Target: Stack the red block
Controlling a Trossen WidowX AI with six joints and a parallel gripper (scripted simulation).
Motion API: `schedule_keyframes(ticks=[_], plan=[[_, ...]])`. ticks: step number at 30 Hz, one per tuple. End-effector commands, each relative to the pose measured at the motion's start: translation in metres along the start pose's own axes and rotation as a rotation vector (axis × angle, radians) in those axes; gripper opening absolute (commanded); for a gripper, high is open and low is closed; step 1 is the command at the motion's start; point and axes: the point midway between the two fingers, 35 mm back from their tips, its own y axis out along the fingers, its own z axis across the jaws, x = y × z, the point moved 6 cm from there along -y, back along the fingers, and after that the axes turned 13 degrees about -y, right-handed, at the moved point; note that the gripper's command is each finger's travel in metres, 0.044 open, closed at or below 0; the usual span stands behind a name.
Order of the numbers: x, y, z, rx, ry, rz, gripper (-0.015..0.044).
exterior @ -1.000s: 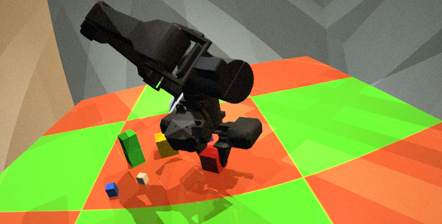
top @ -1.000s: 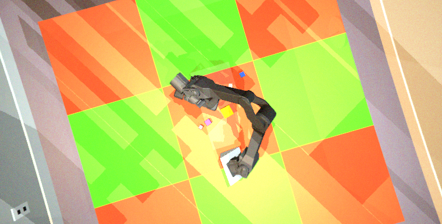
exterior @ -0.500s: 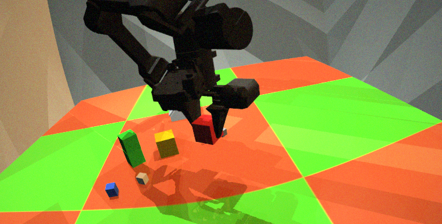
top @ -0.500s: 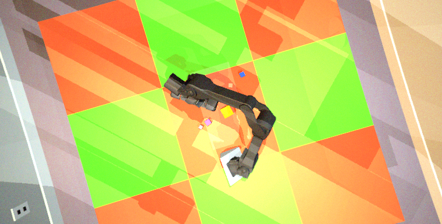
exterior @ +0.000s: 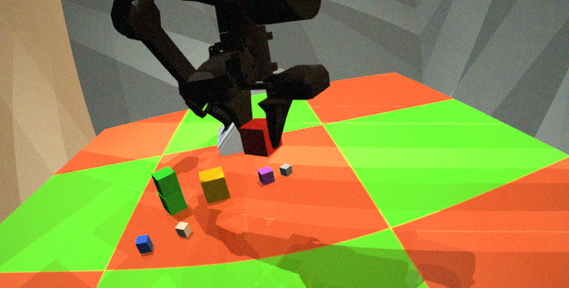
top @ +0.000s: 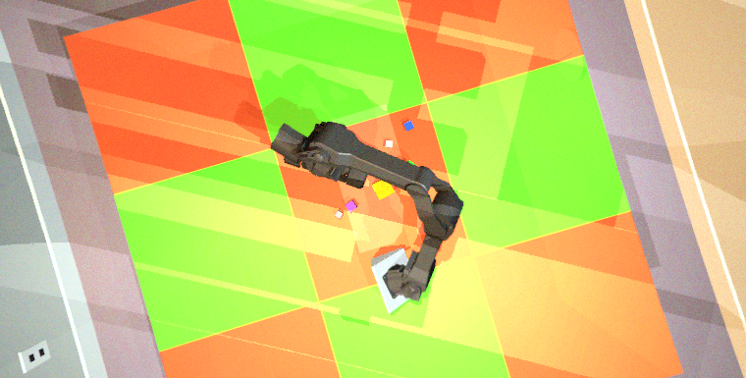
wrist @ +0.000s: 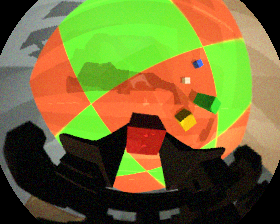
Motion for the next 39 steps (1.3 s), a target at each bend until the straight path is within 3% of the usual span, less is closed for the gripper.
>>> schedule_keyframes(ticks=[1,20,39], plan=[[0.0,-0.003,-0.001,0.005,0.004,0.004,0.0],[0.02,-0.009,-0.1,0.008,0.0,0.006,0.0],[0.008,-0.003,-0.192,-0.003,0.0,0.004,0.0]])
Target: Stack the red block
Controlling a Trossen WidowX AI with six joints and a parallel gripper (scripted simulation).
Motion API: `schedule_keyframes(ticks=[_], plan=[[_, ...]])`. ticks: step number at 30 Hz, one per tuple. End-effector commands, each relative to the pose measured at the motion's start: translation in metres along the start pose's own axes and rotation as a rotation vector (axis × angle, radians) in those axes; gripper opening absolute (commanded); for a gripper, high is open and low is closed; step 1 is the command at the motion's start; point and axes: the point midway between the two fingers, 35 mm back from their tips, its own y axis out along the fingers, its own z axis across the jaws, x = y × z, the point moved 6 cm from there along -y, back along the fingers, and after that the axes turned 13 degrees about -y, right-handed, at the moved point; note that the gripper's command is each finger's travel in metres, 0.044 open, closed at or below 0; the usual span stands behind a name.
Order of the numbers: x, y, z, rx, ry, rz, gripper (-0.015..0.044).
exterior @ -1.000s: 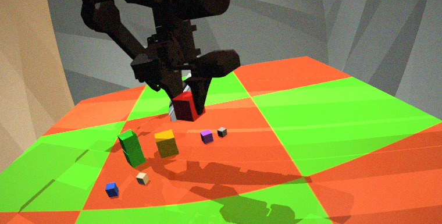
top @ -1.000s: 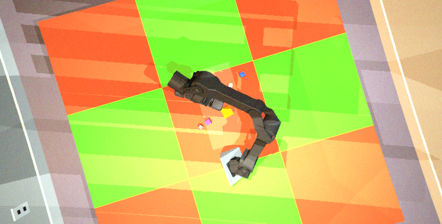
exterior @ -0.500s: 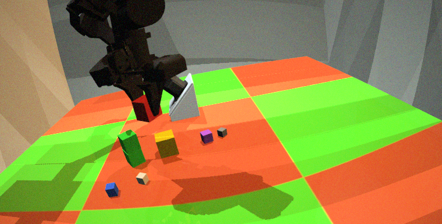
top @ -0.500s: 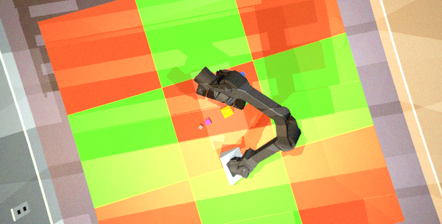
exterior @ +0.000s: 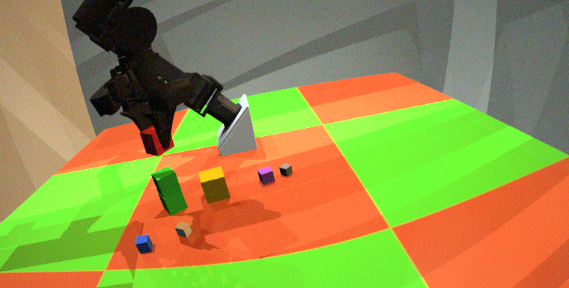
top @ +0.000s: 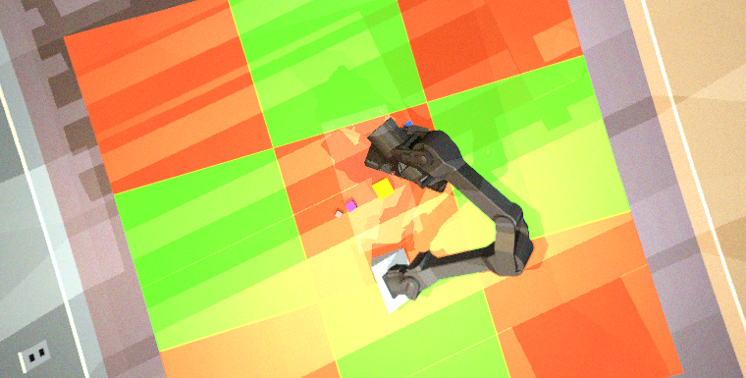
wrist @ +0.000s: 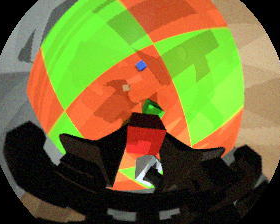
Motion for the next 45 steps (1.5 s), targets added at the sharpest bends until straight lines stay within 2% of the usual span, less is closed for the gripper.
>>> schedule_keyframes(ticks=[1,7,23,45], plan=[[-0.005,0.001,-0.018,-0.007,-0.004,-0.005,0.0],[-0.008,0.005,-0.022,-0.007,-0.004,-0.005,0.0],[-0.009,0.047,-0.022,-0.008,-0.003,-0.007,0.0],[-0.009,0.048,-0.022,-0.008,-0.003,-0.007,0.0]])
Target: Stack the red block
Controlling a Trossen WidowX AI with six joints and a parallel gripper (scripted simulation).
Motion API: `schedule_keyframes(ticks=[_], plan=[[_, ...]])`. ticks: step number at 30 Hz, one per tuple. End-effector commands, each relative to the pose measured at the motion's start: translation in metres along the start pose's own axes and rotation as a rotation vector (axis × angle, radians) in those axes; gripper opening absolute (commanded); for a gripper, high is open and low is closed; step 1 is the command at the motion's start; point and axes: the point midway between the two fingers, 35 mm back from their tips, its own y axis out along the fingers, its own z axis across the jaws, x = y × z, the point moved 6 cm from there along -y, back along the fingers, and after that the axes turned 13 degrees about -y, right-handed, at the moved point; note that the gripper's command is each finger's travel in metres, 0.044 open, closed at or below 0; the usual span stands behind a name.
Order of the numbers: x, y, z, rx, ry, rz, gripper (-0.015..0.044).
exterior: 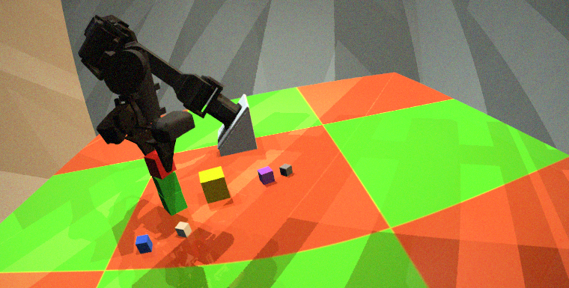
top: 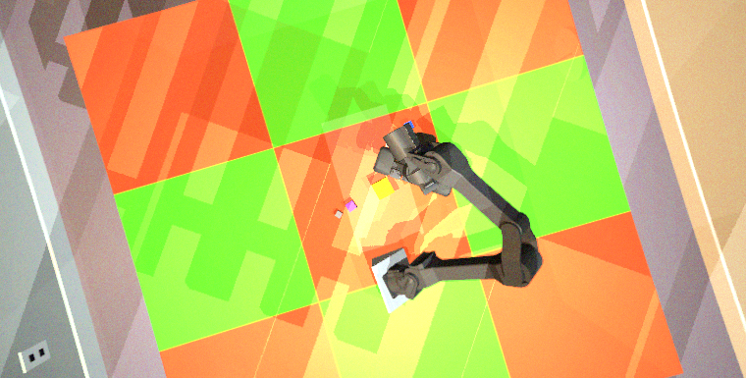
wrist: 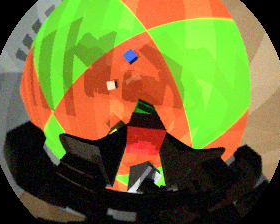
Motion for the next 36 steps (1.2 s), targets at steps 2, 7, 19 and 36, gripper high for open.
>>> schedule_keyframes(ticks=[2,7,19,36], plan=[[0.0004,-0.0007,-0.0003,-0.003,-0.002,-0.005,0.0],[0.0,0.0,0.0,0.0,0.0,0.0,0.0131],[0.0,0.0,0.0,0.0,0.0,0.0,0.044],[0.0,0.0,0.0,0.0,0.0,0.0,0.044]])
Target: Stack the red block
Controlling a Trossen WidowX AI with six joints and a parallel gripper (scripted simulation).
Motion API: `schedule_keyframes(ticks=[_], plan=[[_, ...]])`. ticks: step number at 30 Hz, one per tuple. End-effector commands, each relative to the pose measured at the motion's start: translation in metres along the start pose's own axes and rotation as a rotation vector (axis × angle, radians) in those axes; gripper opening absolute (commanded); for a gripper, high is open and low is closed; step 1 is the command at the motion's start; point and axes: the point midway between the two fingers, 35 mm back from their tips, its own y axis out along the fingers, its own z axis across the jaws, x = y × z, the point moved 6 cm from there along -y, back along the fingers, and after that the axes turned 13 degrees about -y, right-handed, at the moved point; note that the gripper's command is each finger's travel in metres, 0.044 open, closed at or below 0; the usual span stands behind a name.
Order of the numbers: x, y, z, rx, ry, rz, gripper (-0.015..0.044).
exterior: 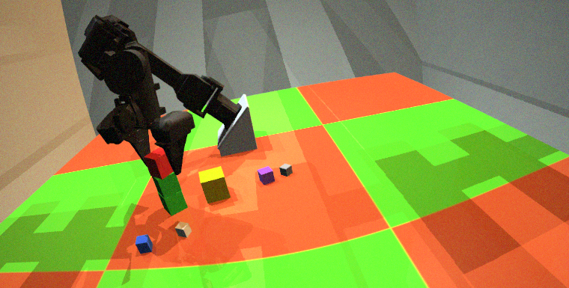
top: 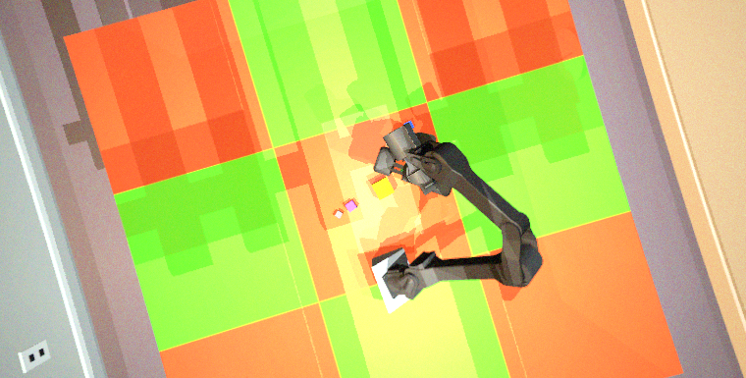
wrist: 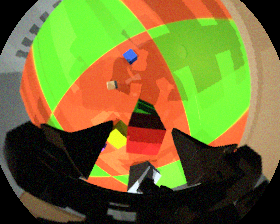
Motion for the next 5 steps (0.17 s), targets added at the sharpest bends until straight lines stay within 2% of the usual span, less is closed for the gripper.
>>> schedule_keyframes(ticks=[1,5], plan=[[0.0,0.0,0.0,0.0,0.0,0.0,0.044],[0.0,0.0,0.0,0.0,0.0,0.0,0.044]])
